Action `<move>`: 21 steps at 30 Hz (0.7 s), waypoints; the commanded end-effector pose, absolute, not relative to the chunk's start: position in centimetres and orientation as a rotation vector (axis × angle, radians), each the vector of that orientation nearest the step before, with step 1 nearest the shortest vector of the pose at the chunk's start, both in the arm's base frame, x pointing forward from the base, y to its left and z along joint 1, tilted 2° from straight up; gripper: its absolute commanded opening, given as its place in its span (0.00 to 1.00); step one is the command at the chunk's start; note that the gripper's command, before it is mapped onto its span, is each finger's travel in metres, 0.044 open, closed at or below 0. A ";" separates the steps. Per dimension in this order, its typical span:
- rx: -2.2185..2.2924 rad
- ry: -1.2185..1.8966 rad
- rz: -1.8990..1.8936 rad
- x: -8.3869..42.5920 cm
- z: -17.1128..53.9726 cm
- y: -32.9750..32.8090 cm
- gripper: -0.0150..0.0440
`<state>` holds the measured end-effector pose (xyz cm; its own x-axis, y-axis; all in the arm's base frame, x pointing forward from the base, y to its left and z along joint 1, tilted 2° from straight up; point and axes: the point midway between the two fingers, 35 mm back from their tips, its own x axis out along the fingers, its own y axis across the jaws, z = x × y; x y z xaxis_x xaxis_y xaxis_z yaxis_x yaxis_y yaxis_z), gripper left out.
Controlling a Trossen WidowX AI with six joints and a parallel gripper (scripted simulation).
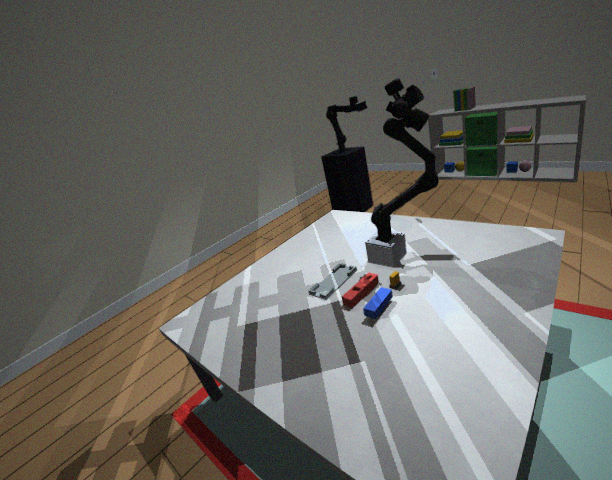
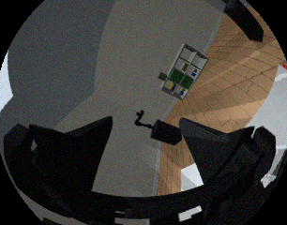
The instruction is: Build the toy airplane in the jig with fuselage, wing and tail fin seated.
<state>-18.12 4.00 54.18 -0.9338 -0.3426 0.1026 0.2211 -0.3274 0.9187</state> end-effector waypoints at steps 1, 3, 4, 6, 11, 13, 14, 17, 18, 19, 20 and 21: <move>0.156 -1.569 -2.305 -18.1 54.2 4.0 0.98; 0.139 -1.538 -2.308 -17.9 54.5 3.3 1.00; 0.119 -1.500 -2.311 -17.6 55.0 2.4 1.00; 0.069 -1.406 -2.309 -16.8 56.0 0.2 1.00; -0.050 -1.177 -2.259 -13.6 58.1 -5.4 1.00; -0.094 -1.088 -2.222 -11.9 58.7 -7.7 1.00; -0.115 -1.043 -2.201 -11.0 58.9 -8.8 1.00; -0.173 -0.914 -2.125 -7.9 59.4 -12.1 1.00; -0.191 -0.872 -2.096 -6.8 59.4 -13.1 1.00; -0.207 -0.830 -2.066 -5.6 59.4 -14.1 1.00; -0.223 -0.789 -2.034 -4.4 59.4 -15.1 1.00; -0.237 -0.748 -2.001 -3.1 59.3 -16.1 1.00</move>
<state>-7.95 -11.99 59.49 -0.6702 -0.6217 0.4053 0.7223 -0.4211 0.5486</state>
